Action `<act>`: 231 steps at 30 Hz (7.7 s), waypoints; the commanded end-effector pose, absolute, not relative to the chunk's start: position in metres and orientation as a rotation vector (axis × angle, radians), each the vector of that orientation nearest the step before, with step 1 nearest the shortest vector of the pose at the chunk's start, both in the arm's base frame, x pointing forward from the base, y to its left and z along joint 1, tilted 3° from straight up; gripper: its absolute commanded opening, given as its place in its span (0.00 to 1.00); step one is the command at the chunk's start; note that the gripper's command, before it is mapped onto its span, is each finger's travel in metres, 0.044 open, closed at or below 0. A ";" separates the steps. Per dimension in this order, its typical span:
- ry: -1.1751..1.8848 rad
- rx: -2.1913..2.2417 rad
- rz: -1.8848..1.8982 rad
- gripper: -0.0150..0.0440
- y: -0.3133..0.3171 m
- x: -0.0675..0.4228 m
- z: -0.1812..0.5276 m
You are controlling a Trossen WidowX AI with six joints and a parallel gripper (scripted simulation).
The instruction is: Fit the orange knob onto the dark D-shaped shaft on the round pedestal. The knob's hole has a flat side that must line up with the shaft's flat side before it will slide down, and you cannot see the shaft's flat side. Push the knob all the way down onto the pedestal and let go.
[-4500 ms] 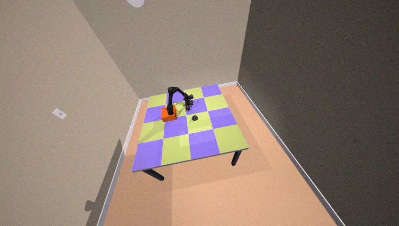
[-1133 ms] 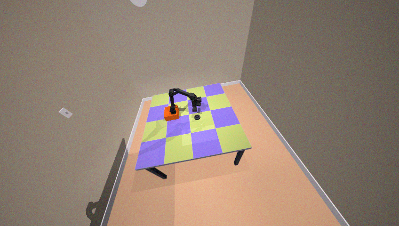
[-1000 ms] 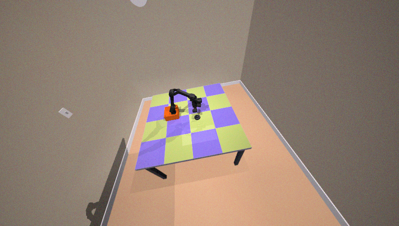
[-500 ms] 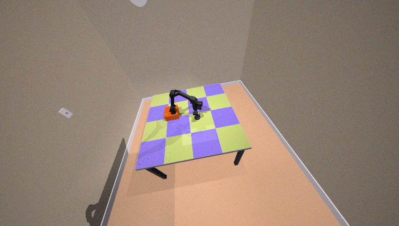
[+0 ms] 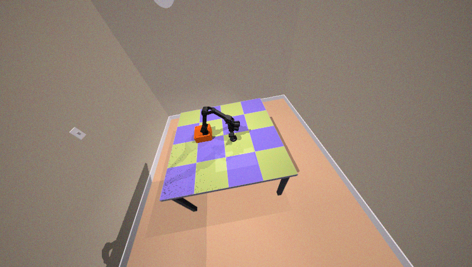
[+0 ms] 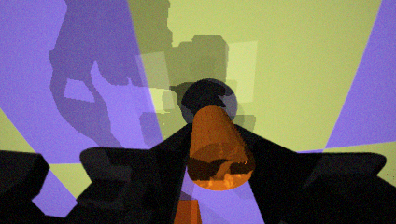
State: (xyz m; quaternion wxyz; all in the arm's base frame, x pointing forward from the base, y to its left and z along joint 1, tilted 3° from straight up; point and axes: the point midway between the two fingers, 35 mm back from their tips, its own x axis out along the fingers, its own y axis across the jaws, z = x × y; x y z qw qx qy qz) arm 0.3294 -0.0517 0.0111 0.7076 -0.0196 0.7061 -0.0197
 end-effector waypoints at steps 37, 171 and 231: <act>1.562 -0.212 0.118 0.25 -0.053 0.331 0.013; 1.446 -0.832 0.741 0.25 -0.054 0.332 0.015; 1.370 -1.023 0.935 0.25 -0.054 0.336 0.014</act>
